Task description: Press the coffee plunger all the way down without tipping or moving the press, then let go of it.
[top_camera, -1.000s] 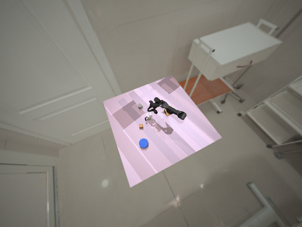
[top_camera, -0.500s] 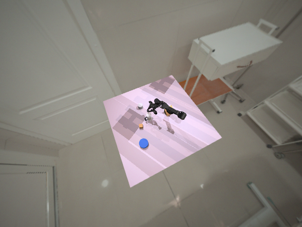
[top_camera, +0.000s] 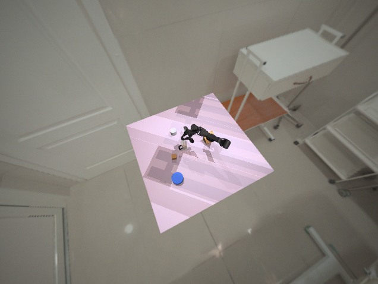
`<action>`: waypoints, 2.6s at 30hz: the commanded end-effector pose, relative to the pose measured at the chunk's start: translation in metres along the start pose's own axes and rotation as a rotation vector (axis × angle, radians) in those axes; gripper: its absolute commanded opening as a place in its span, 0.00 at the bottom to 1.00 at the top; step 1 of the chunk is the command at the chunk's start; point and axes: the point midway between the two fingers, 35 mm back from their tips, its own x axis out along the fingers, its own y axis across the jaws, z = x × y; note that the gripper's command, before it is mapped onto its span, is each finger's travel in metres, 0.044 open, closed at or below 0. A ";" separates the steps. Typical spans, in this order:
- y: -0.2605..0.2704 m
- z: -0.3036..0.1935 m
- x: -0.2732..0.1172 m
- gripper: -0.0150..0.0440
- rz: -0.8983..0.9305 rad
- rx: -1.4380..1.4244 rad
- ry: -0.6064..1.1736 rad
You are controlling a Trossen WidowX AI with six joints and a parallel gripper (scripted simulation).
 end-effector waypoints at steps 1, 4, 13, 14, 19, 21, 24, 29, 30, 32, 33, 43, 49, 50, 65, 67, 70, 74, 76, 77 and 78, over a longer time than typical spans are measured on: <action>-0.001 -0.028 0.011 0.46 0.003 0.038 0.055; -0.001 -0.032 0.014 0.46 0.003 0.038 0.055; 0.001 -0.043 0.022 0.46 0.005 0.039 0.052; 0.001 -0.044 0.023 0.46 0.005 0.039 0.052; 0.002 -0.050 0.029 0.46 0.007 0.040 0.049; 0.003 -0.050 0.031 0.46 0.008 0.041 0.049; 0.003 -0.049 0.034 0.46 0.008 0.041 0.048; 0.002 -0.047 0.036 0.46 0.008 0.040 0.048; 0.002 -0.046 0.036 0.46 0.008 0.040 0.048; 0.002 -0.046 0.037 0.46 0.009 0.040 0.048; 0.002 -0.046 0.037 0.46 0.009 0.040 0.048; 0.000 -0.044 0.038 0.46 0.009 0.040 0.048; -0.001 -0.044 0.038 0.46 0.009 0.040 0.048; -0.001 -0.044 0.038 0.46 0.009 0.040 0.048; -0.003 -0.043 0.039 0.46 0.009 0.039 0.048; -0.004 -0.043 0.039 0.46 0.009 0.039 0.048; -0.004 -0.043 0.039 0.46 0.009 0.039 0.048; -0.004 -0.042 0.039 0.46 0.009 0.039 0.048; -0.004 -0.042 0.039 0.46 0.009 0.039 0.048; -0.004 -0.042 0.039 0.46 0.009 0.039 0.048; -0.004 -0.042 0.039 0.46 0.009 0.039 0.048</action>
